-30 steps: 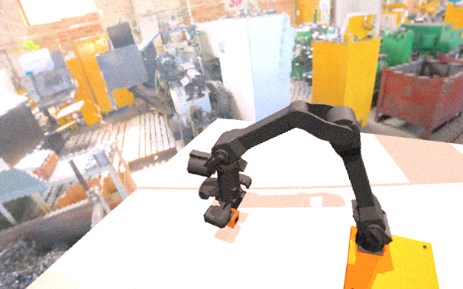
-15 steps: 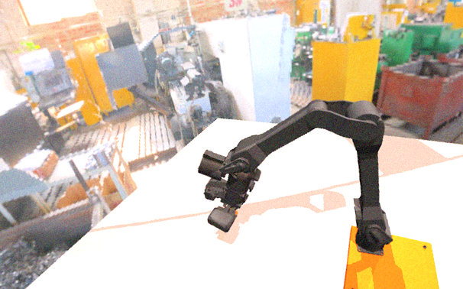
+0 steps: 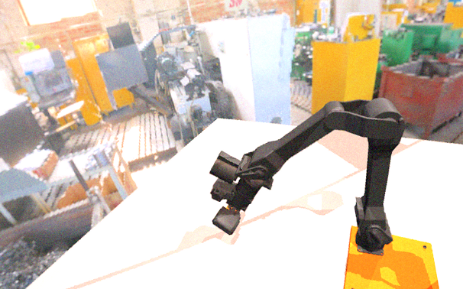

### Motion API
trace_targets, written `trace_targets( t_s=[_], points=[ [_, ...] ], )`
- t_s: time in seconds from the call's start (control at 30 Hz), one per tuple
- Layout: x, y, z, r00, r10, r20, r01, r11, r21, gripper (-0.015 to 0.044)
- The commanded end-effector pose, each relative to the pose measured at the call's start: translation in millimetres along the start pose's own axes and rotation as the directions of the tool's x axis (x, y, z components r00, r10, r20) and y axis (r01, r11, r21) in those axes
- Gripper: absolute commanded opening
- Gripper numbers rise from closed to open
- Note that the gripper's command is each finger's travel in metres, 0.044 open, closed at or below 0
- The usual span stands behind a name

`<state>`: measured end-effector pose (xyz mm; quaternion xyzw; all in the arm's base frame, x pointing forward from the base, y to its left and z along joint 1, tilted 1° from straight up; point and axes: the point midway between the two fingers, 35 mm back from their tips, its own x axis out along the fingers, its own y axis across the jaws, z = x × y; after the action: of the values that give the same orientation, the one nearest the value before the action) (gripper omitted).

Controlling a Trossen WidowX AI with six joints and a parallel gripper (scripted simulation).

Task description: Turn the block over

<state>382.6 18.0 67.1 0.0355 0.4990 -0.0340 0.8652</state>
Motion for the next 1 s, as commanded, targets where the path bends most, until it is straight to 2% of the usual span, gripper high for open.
trace_targets(
  t_s=[0.0, 0.47, 0.97],
  points=[
    [0, 0, 2, 1.000, -0.003, 0.029, 0.003, 1.000, 0.006, 0.0000],
    [27, 2, -1, 0.968, -0.002, 0.253, 0.002, 1.000, 0.000, 0.0000],
    [27, 0, -13, 0.879, -0.006, 0.477, 0.002, 1.000, 0.008, 0.0000]
  ],
)
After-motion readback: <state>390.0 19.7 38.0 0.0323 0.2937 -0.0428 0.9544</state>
